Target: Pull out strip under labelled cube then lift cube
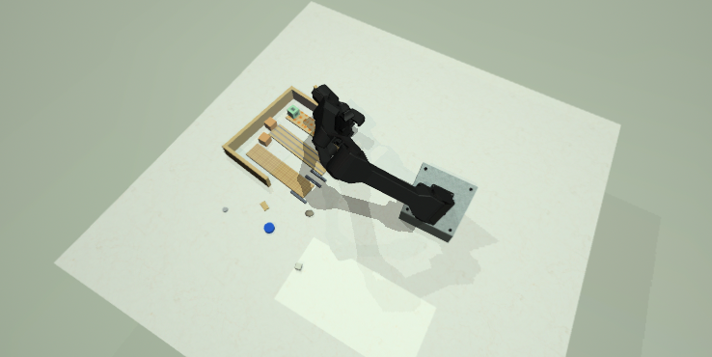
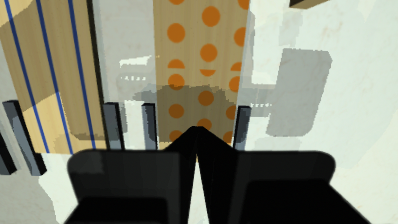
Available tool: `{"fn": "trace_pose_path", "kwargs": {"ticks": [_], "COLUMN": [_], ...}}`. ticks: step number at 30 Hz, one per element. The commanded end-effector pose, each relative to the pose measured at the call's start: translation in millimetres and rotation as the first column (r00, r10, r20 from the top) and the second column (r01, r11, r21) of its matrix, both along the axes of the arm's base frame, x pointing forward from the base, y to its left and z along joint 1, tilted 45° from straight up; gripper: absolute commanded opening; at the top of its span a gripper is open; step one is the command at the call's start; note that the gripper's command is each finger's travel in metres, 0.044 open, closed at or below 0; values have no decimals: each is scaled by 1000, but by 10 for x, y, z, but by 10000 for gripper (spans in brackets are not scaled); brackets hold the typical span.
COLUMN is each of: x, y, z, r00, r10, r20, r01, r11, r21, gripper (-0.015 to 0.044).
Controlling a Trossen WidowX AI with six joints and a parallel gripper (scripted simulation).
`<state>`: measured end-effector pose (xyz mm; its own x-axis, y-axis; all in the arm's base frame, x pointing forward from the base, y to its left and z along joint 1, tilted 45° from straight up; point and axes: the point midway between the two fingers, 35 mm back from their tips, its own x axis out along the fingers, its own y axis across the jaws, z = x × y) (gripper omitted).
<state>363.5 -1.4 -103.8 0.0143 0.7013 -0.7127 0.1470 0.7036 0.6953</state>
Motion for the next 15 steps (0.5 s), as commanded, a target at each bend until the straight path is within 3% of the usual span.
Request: {"fn": "trace_pose_path", "kwargs": {"ticks": [1,15], "x": [2,4], "y": [8,17], "z": [-3,-11], "r00": [1000,1000], "r10": [-4,-4], "r20": [-1,-1], "r01": [4,4], "r11": [1000,1000], "r21": [5,5], "gripper": [0,0]}}
